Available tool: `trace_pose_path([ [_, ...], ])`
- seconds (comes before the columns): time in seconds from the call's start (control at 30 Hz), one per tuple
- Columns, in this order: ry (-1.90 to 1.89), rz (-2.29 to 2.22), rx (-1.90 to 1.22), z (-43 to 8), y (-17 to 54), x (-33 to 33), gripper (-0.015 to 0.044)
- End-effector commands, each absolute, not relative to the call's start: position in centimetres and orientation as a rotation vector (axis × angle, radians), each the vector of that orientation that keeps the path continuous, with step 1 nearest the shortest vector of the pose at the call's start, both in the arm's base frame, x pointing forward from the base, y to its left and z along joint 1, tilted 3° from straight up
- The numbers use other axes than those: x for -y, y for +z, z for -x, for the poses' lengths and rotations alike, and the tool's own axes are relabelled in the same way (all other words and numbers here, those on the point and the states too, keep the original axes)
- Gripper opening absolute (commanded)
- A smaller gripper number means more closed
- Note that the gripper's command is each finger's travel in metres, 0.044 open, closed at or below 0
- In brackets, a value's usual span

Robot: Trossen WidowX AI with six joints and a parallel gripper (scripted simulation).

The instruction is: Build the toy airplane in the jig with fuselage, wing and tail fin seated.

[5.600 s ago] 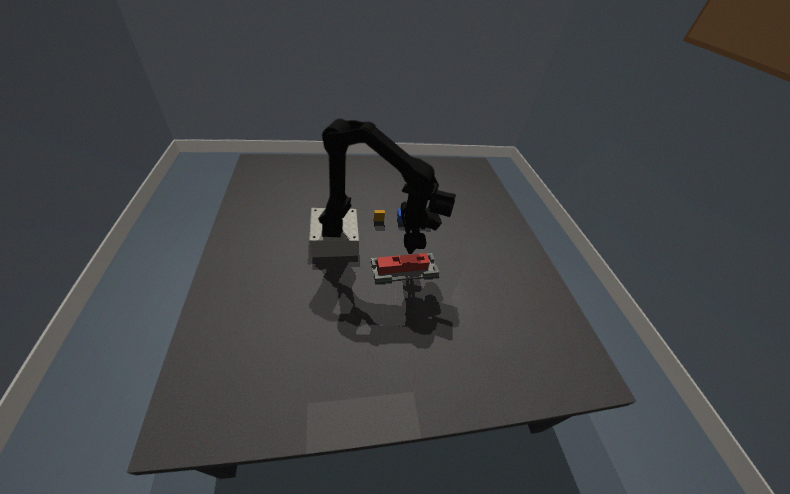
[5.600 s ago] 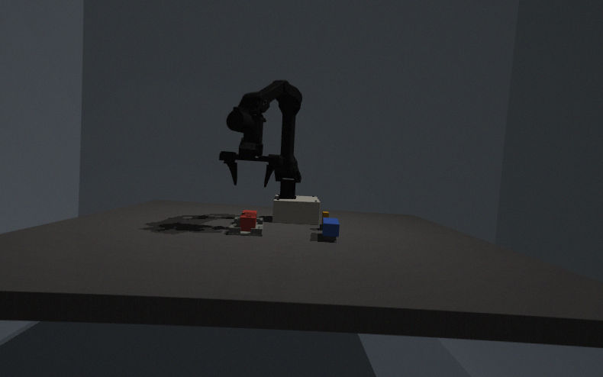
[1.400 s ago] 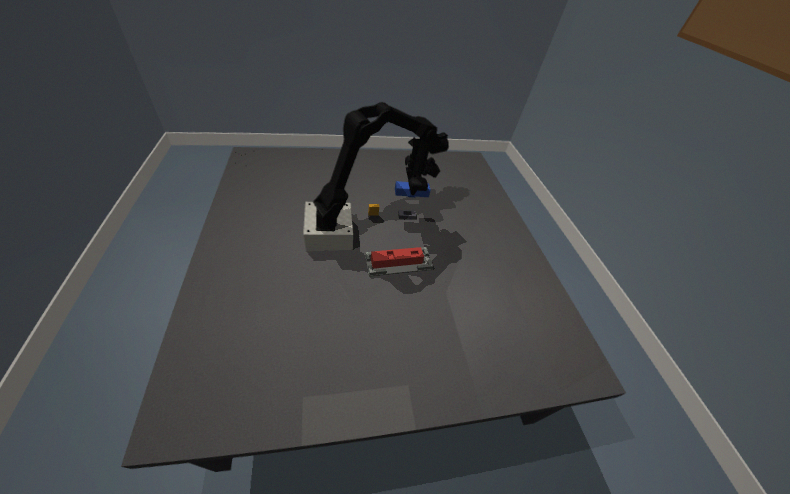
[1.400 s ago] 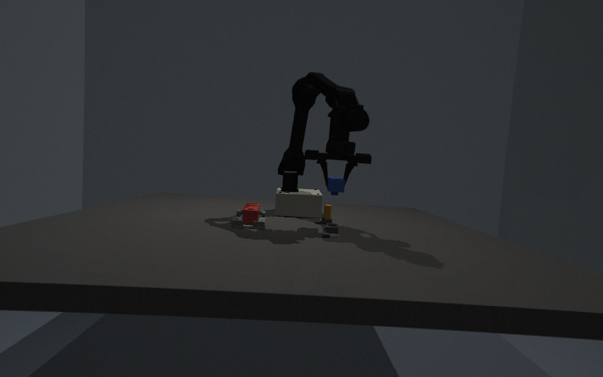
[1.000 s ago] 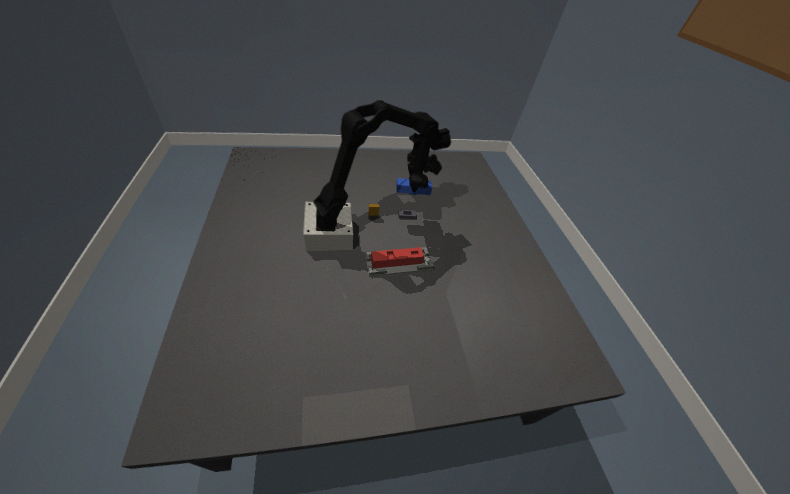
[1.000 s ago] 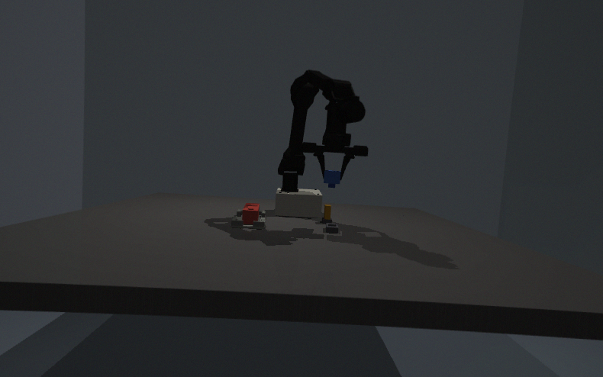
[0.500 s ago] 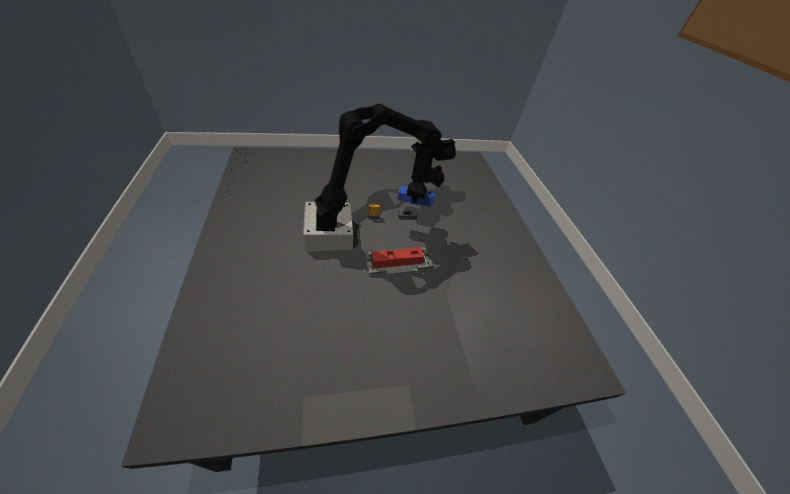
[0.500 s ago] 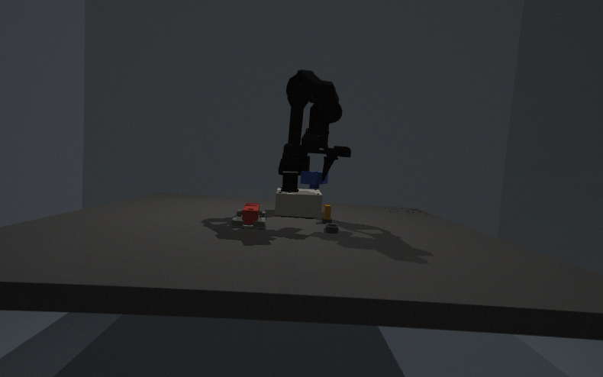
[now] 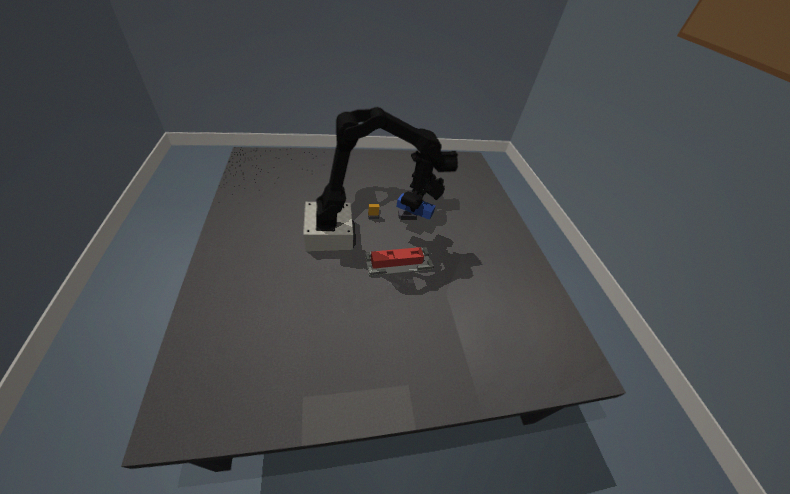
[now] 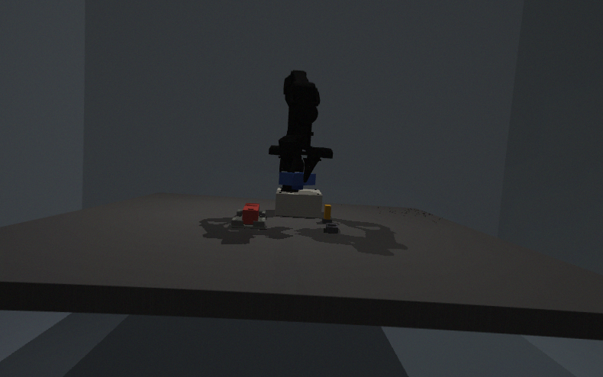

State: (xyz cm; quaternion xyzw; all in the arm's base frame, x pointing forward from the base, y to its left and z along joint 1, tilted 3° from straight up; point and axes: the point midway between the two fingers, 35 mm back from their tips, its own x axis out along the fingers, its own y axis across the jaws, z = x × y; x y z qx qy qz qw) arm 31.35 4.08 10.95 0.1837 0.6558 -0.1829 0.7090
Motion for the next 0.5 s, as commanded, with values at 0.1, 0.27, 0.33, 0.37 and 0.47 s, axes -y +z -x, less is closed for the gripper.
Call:
trace_pose_path([
  [0.1,-0.485,-0.500,-1.439,-30.7,10.6,-2.0,0.0000],
  [0.27,-0.546,-0.563,-1.424,-30.2,10.3,-0.5,0.0000],
  [0.33,-0.570,-0.588,-1.417,-30.0,10.2,0.1,0.0000],
  [0.37,-0.582,-0.601,-1.414,-29.9,10.1,0.4,0.0000],
  [0.47,-0.619,-0.639,-1.403,-29.5,9.9,1.3,0.0000],
])
